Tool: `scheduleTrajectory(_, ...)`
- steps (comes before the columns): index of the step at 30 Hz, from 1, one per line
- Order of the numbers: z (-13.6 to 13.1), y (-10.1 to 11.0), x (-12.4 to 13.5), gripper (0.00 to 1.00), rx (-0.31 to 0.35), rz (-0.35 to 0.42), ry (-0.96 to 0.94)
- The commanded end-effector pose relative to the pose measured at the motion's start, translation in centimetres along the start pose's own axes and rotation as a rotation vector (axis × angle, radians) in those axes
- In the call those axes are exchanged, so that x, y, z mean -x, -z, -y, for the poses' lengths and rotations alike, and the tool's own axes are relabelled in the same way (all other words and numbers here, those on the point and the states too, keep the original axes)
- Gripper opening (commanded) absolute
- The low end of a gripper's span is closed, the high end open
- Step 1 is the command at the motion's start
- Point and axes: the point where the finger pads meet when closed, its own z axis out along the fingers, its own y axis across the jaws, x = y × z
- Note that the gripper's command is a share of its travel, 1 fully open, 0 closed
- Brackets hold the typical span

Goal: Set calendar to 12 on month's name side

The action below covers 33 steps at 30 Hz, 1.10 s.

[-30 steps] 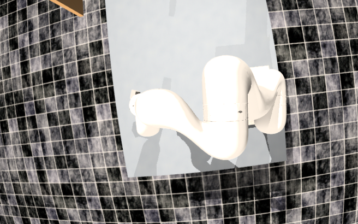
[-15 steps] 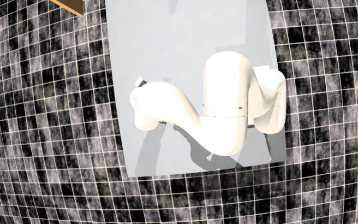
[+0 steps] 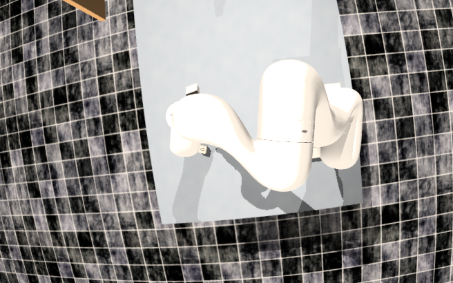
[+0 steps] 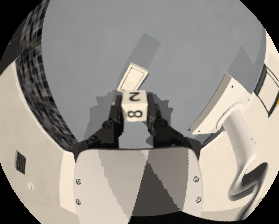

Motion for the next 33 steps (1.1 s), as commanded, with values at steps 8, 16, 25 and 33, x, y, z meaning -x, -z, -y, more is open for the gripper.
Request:
scheduleTrajectory(8, -0.8, 0.0, -1.6, 0.27, 0.005, -0.027, -0.462)
scheduleTrajectory(16, -1.4, -0.1, -2.6, 0.27, 0.001, -0.028, -0.752)
scheduleTrajectory(25, -2.1, -0.2, -3.7, 0.27, -0.004, -0.028, -1.098)
scheduleTrajectory(33, -2.7, -0.2, -4.6, 0.27, -0.008, -0.028, -1.372)
